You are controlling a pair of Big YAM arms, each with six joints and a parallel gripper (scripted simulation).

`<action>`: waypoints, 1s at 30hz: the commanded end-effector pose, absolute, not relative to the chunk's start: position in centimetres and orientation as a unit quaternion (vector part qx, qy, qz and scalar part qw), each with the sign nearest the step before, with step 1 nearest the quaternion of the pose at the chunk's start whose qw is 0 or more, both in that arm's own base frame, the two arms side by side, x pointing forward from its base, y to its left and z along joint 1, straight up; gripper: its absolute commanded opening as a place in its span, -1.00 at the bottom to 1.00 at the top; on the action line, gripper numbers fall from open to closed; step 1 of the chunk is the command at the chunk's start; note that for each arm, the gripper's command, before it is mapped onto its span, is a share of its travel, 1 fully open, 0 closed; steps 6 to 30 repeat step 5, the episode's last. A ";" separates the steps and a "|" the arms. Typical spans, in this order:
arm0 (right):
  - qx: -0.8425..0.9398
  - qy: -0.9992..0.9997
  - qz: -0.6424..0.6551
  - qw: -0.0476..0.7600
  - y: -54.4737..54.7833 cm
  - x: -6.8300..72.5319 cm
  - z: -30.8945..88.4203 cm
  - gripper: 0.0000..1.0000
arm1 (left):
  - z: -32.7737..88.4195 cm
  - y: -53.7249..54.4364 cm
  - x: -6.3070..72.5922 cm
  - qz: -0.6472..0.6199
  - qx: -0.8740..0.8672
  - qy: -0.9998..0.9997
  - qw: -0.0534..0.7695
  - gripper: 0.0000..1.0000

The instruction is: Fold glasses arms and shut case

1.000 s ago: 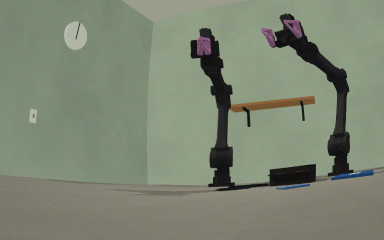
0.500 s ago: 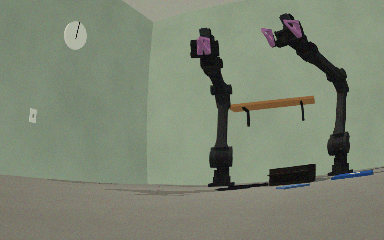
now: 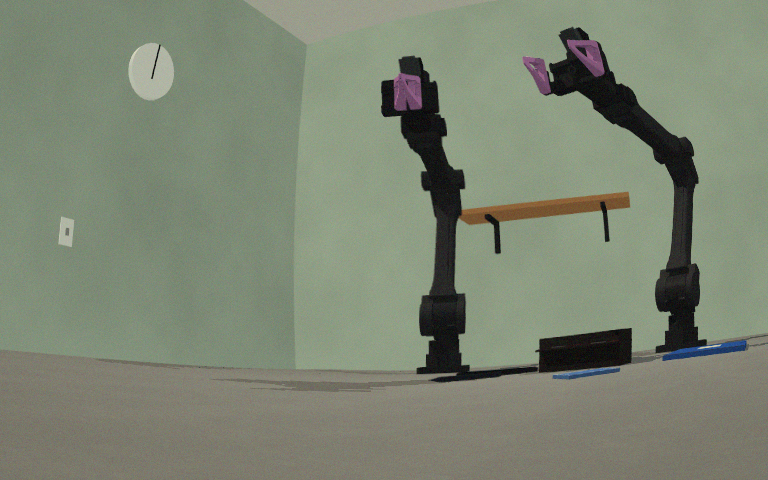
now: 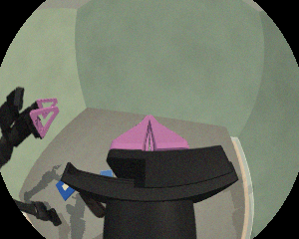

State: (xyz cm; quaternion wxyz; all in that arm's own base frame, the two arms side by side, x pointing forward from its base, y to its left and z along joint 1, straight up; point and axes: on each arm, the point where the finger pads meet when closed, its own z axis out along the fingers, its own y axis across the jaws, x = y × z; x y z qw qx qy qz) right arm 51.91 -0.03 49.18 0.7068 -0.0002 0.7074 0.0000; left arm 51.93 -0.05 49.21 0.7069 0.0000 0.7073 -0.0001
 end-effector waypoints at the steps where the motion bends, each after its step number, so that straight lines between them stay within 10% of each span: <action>1: 0.003 0.678 0.003 0.735 -0.2 52.1 53.8 -1.00 | 50.0 0.4 52.3 0.002 -0.004 0.700 0.714 1.00; 30: 0.003 0.678 0.003 0.735 -0.2 52.1 53.8 -1.00 | 50.0 0.4 52.3 0.002 -0.004 0.700 0.714 1.00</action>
